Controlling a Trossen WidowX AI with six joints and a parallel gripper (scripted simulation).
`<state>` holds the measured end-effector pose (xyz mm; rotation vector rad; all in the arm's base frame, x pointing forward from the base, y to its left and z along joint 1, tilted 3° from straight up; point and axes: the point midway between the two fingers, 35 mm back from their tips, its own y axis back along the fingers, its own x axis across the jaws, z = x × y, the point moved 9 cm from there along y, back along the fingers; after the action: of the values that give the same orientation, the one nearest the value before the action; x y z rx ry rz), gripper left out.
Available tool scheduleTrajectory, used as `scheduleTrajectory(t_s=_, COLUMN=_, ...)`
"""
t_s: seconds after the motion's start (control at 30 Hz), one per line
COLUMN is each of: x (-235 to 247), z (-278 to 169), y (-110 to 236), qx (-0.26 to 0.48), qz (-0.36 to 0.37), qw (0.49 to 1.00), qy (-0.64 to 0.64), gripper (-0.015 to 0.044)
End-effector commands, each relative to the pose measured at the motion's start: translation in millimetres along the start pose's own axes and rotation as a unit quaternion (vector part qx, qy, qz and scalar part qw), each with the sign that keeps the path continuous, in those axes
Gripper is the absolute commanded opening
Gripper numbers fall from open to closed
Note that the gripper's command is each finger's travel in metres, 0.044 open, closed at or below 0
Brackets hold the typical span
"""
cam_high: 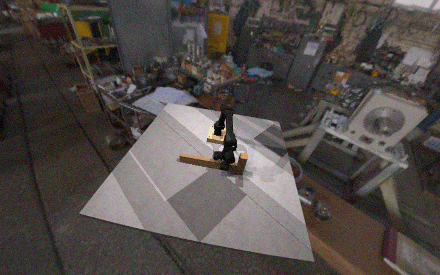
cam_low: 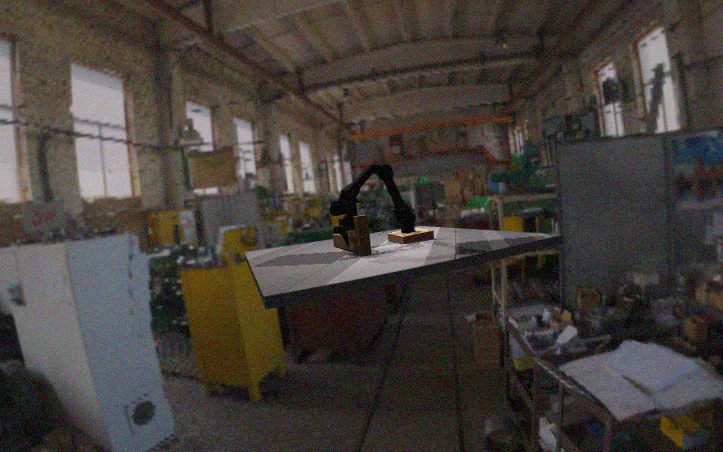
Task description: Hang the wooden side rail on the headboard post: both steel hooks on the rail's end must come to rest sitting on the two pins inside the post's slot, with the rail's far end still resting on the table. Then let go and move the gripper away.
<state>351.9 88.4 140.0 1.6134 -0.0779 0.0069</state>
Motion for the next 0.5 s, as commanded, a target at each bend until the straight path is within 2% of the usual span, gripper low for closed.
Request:
scheduleTrajectory(t_s=0.0, x=1, z=0, y=26, qx=0.004, qz=0.008, qw=1.0, qy=0.0, gripper=0.044)
scheduleTrajectory(t_s=0.2, x=0, z=0, y=36, qx=0.005, qz=0.008, qw=1.0, qy=0.0, gripper=0.044)
scheduleTrajectory(t_s=0.47, x=1, z=30, y=36, qx=0.003, qz=0.008, qw=1.0, qy=0.0, gripper=0.044)
